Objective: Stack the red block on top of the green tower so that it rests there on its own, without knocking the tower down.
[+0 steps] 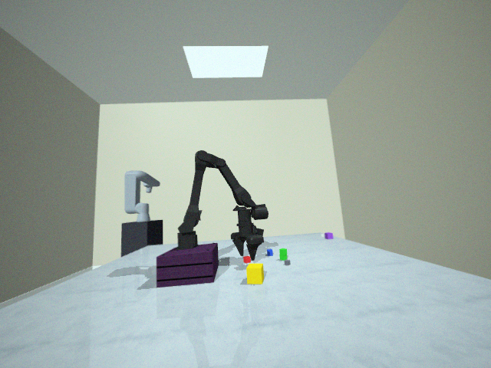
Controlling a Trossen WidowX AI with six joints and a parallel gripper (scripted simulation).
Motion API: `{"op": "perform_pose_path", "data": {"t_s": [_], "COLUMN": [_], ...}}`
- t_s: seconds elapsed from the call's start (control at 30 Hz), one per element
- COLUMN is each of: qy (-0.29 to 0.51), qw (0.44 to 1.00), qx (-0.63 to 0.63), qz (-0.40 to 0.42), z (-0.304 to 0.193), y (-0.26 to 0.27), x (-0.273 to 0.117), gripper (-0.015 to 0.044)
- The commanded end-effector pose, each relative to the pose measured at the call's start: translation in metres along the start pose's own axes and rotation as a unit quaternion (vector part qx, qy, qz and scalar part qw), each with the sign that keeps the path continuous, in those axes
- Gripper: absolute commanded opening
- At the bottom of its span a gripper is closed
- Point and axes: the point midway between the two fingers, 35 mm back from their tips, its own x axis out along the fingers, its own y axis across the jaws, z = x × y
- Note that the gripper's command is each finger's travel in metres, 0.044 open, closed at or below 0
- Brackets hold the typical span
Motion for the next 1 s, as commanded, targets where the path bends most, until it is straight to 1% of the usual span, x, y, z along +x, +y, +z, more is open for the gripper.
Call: {"op": "perform_pose_path", "data": {"t_s": [0.0, 0.53, 0.97], "qy": [0.001, 0.001, 0.001], "qw": [1.0, 1.0, 1.0], "qx": [0.002, 0.002, 0.002], "qz": [0.002, 0.002, 0.002], "z": [-0.0008, -0.0011, -0.0011], "y": [0.0006, 0.0006, 0.0006], "x": [0.0061, 0.0097, 0.0097], "gripper": [0.044, 0.044, 0.0099]}}
